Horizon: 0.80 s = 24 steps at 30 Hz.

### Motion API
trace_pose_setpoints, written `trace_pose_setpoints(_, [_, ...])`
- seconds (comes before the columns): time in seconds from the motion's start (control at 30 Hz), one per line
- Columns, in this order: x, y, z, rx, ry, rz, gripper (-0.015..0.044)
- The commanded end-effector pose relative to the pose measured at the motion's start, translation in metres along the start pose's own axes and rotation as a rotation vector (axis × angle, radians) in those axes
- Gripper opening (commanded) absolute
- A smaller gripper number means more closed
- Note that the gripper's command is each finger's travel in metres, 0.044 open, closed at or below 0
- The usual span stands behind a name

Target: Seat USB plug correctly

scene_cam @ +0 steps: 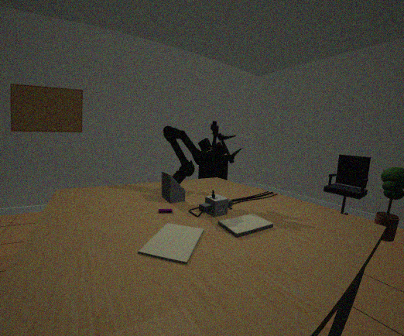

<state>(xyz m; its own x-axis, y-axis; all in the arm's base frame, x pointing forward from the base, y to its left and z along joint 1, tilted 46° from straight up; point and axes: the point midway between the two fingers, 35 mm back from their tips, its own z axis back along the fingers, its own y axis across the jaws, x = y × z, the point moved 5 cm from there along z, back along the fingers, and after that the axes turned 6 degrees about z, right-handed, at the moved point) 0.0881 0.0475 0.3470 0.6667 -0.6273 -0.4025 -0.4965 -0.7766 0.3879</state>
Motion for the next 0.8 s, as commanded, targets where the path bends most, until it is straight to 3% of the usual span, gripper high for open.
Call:
trace_pose_setpoints(0.0, [0.0,-0.003,-0.001,-0.014,-0.001,0.01,0.0426])
trace_pose_setpoints(0.07, [0.003,-0.021,-0.008,-0.105,-0.004,0.139,0.044])
trace_pose_setpoints(0.23, [0.022,-0.071,-0.034,-0.38,0.059,0.823,0.044])
trace_pose_setpoints(0.43, [0.079,-0.123,-0.046,-0.792,0.273,1.548,0.044])
trace_pose_setpoints(0.77, [0.165,-0.154,-0.03,-1.318,0.864,2.005,0.044])
